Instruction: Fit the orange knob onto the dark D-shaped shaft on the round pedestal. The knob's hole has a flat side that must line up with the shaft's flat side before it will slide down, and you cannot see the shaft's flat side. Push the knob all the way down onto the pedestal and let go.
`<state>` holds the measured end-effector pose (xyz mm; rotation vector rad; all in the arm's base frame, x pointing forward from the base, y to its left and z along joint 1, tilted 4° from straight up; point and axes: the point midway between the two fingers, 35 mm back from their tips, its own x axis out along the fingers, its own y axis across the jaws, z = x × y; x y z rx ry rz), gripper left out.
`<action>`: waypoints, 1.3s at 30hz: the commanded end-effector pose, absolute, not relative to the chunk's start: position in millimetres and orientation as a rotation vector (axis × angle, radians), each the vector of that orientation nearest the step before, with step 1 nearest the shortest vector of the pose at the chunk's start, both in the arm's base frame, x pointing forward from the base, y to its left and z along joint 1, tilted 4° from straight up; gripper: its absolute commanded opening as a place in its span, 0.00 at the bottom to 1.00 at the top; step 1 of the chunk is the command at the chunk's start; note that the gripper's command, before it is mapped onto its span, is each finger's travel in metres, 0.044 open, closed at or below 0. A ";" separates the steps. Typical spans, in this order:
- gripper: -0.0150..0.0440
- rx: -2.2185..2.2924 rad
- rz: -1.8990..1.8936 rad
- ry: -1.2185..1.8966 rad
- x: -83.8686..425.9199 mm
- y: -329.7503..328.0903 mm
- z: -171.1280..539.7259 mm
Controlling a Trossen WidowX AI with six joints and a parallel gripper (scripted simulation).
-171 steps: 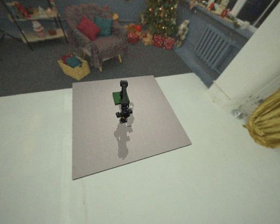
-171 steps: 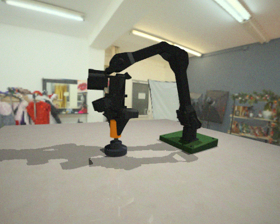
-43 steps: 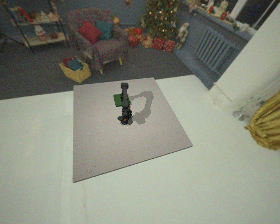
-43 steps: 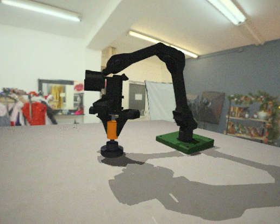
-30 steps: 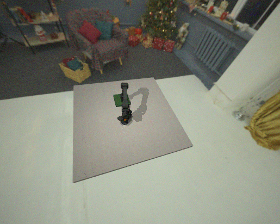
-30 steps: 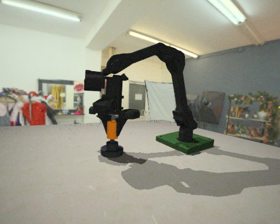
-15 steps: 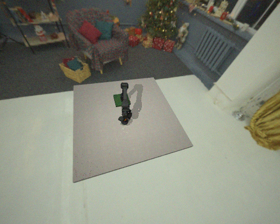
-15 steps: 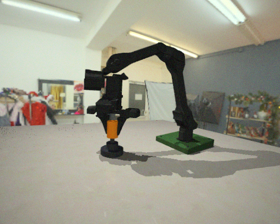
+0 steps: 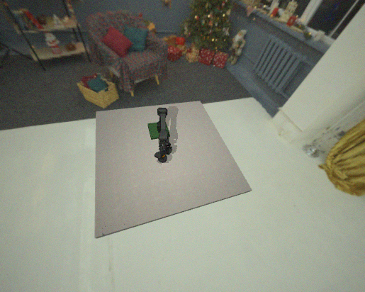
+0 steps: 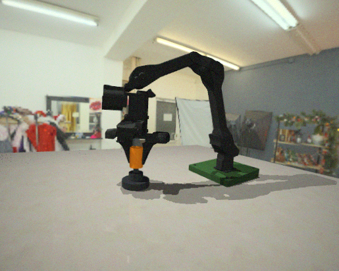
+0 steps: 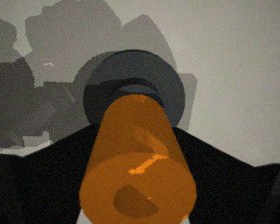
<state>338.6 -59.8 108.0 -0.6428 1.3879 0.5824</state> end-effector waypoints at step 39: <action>0.25 -0.811 0.733 1.334 339.2 -61.6 108.8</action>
